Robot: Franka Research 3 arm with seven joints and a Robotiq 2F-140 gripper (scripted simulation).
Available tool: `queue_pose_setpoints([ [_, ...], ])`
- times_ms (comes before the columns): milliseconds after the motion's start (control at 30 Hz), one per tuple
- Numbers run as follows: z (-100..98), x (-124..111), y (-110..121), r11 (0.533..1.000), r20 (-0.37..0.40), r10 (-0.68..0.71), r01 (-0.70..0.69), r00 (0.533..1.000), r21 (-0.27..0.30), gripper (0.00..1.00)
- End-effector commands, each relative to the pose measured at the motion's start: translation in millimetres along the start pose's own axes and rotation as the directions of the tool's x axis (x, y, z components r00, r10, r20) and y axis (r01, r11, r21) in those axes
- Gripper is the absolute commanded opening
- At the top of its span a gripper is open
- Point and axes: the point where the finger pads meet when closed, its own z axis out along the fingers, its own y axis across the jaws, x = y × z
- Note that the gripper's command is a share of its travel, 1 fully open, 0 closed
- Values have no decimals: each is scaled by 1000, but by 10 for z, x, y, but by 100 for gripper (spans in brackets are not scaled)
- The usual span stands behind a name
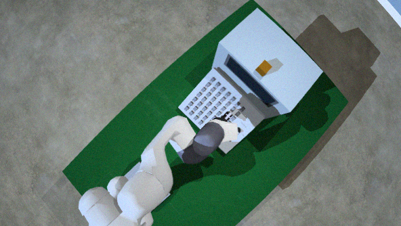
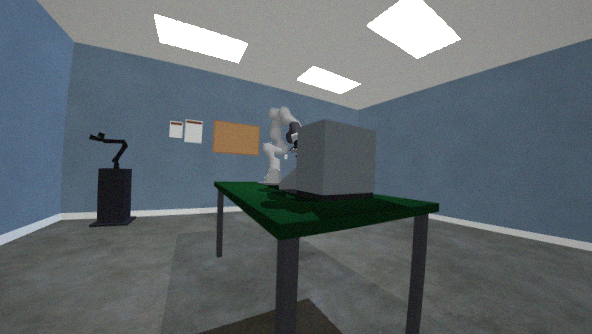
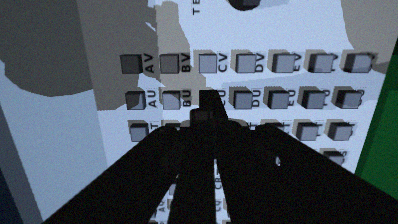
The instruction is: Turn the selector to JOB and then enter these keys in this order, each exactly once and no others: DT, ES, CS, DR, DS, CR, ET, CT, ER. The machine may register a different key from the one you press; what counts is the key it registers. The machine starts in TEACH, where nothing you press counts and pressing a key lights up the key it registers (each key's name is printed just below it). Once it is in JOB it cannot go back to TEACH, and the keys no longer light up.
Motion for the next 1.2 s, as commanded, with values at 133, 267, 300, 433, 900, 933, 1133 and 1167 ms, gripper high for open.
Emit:
queue_pose_setpoints([
  [133, 14, 2, -2, 1000, -1, 6, -6, 1000, 1, 10],
  [267, 23, 2, -2, 1000, -1, 6, -6, 1000, 1, 10],
  [300, 26, 2, -2, 1000, -1, 6, -6, 1000, 1, 10],
  [433, 37, 2, -2, 1000, -1, 6, -6, 1000, 1, 10],
  [900, 88, 2, -2, 1000, -1, 6, -6, 1000, 1, 10],
  [933, 91, 2, -2, 1000, -1, 6, -6, 1000, 1, 10],
  [1133, 101, 2, -2, 1000, -1, 6, -6, 1000, 1, 10],
  [1167, 103, 2, -2, 1000, -1, 6, -6, 1000, 1, 10],
])
